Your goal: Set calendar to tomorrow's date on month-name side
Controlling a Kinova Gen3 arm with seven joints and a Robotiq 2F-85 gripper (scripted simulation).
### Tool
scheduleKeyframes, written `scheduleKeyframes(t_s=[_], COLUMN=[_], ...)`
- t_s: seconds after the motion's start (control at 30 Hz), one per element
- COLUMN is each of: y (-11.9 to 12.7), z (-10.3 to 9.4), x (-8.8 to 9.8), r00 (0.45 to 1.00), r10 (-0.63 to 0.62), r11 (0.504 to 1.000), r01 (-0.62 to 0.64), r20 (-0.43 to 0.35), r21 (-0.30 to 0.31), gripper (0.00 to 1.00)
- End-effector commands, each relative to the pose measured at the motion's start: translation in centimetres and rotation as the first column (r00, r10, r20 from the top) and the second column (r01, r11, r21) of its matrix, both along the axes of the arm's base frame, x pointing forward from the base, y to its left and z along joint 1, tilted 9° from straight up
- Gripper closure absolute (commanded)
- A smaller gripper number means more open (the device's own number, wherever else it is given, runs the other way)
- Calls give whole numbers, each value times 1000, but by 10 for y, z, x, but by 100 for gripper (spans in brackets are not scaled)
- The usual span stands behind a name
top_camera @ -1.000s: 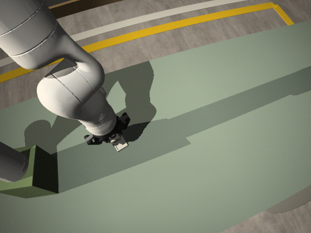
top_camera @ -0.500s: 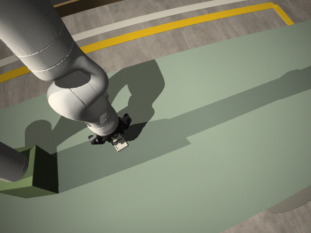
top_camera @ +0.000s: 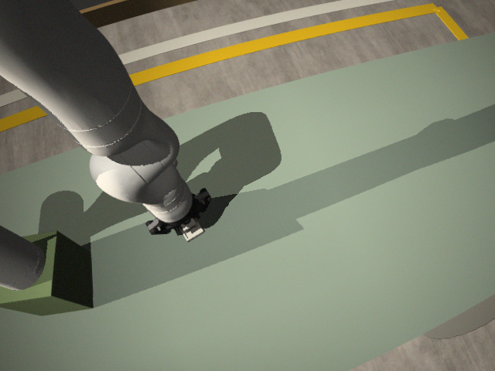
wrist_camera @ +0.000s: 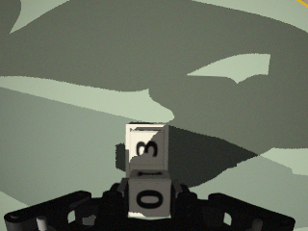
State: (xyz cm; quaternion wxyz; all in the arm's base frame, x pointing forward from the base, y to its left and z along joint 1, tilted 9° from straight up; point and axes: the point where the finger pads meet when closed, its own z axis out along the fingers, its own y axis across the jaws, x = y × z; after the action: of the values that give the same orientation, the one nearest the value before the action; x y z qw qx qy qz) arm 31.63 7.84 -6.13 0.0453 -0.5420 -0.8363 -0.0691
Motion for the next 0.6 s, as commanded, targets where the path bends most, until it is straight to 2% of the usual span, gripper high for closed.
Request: scheduleKeyframes(t_s=[0.0, 0.57], y=[-3, -4], z=[-4, -4], x=[0, -2], r00=[1000, 1000], r10=[-4, -5], r11=[1000, 1000], r01=[4, 5], r20=[-3, -8], r21=[-2, 0], gripper=[72, 72])
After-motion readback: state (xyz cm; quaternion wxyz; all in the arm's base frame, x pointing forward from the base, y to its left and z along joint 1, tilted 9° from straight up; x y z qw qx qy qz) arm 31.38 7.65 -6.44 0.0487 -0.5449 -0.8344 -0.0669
